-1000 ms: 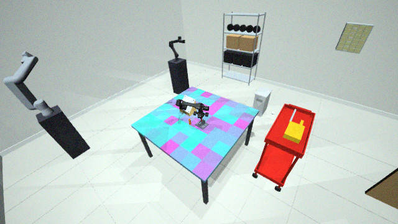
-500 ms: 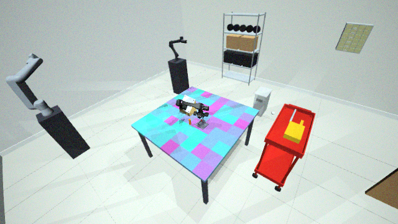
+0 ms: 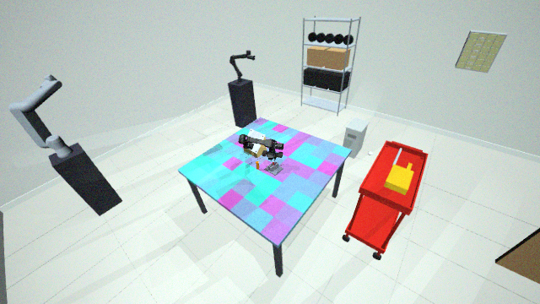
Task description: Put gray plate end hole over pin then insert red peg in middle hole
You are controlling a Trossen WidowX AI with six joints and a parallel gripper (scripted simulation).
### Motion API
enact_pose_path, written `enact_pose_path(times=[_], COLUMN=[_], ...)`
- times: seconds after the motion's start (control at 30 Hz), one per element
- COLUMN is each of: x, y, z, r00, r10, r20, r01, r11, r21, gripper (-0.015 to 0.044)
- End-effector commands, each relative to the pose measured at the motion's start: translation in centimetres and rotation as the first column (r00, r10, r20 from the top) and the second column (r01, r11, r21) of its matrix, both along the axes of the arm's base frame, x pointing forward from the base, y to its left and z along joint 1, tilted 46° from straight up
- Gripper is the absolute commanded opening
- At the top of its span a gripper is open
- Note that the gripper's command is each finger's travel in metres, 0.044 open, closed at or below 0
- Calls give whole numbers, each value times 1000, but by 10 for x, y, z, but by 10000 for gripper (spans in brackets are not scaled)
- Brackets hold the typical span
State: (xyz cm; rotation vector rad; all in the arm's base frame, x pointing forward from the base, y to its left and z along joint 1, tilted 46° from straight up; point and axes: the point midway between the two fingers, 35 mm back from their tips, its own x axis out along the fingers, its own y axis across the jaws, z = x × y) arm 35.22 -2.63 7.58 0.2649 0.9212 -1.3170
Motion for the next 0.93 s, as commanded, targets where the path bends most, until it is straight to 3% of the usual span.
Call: enact_pose_path(times=[0.0,0.9], x=[0,-4], y=[3,13], z=[3,17], r00=[1000,1000], r10=[1,1], r20=[5,5], r01=[-1,-1], r11=[1000,1000], r21=[-1,-1], gripper=[150,150])
